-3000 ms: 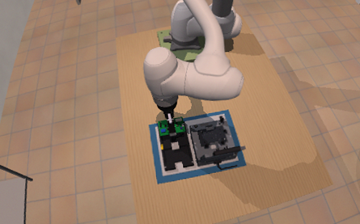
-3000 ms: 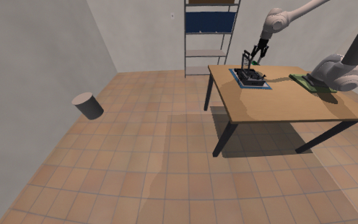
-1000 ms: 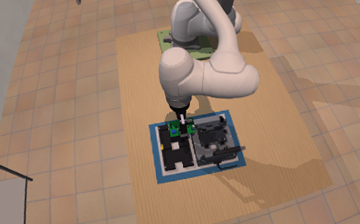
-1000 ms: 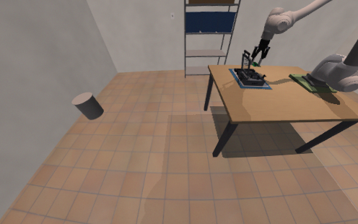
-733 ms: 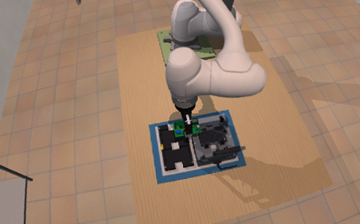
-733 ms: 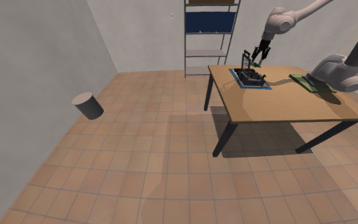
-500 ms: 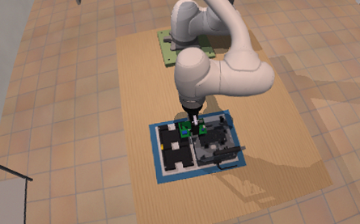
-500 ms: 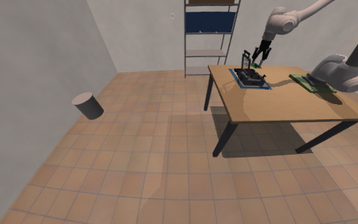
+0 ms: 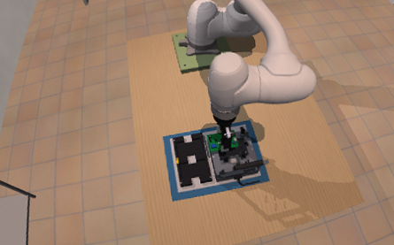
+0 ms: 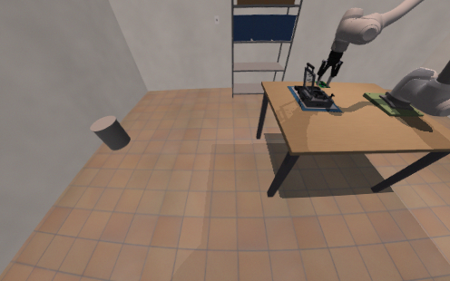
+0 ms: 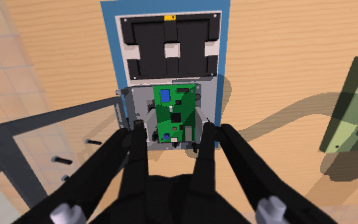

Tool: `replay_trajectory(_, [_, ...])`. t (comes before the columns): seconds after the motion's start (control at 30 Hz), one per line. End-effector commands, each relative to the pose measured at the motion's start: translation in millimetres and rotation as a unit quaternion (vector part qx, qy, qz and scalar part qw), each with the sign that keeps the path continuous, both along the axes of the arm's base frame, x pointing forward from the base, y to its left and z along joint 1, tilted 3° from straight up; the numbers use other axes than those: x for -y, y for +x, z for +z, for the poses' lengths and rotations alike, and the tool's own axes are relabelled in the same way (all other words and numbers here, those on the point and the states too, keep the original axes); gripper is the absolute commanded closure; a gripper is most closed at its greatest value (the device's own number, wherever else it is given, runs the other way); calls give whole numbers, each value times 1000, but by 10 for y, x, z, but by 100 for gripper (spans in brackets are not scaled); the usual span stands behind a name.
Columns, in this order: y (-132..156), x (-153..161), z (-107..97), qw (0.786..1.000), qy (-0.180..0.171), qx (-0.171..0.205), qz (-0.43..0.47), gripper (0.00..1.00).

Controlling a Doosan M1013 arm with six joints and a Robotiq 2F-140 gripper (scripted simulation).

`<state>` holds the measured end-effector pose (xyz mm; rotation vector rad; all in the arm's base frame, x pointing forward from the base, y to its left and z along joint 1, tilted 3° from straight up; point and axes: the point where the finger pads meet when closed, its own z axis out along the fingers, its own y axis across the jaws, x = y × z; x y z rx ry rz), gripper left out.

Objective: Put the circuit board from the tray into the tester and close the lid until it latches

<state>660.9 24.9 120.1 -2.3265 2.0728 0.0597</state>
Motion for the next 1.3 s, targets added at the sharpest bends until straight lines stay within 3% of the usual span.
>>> replay_trajectory(0.0, [20, -89, 11, 1000, 0, 0, 0, 54])
replay_trajectory(0.6, [84, -378, 43, 1000, 0, 0, 0, 54])
replay_trajectory(1.27, [92, -413, 47, 1000, 0, 0, 0, 54])
